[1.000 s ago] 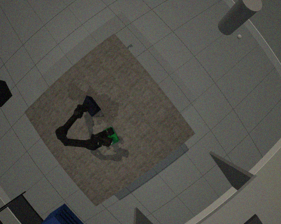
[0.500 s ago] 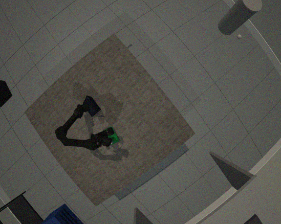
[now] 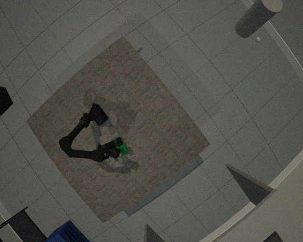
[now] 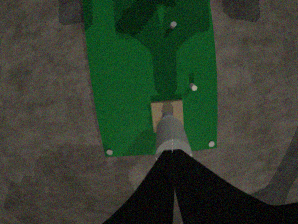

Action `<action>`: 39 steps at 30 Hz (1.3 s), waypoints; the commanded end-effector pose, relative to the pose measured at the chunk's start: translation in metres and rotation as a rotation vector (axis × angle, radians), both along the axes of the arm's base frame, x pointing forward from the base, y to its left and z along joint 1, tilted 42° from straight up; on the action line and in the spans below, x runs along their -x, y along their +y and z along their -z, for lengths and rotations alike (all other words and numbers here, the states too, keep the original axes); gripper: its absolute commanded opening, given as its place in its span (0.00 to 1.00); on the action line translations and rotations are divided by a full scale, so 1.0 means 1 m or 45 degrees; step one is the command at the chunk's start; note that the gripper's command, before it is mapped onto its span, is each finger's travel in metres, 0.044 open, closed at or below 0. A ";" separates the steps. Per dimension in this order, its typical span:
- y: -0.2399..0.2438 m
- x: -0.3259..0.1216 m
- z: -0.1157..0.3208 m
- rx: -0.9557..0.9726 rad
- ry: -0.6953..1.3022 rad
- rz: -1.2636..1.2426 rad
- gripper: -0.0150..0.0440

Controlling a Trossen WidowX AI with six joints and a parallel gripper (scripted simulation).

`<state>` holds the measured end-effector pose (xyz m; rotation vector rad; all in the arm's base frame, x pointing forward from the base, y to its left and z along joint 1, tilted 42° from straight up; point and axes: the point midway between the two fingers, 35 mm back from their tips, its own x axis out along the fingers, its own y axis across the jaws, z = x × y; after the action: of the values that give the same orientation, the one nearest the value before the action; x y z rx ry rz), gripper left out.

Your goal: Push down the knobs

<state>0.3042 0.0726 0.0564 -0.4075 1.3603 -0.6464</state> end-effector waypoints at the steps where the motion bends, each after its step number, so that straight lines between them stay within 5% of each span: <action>1: -0.015 -0.004 0.013 0.024 0.011 0.036 0.25; 39: -0.021 -0.005 0.020 0.025 0.011 0.036 0.25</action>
<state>0.3046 0.0655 0.0482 -0.4100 1.3607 -0.6450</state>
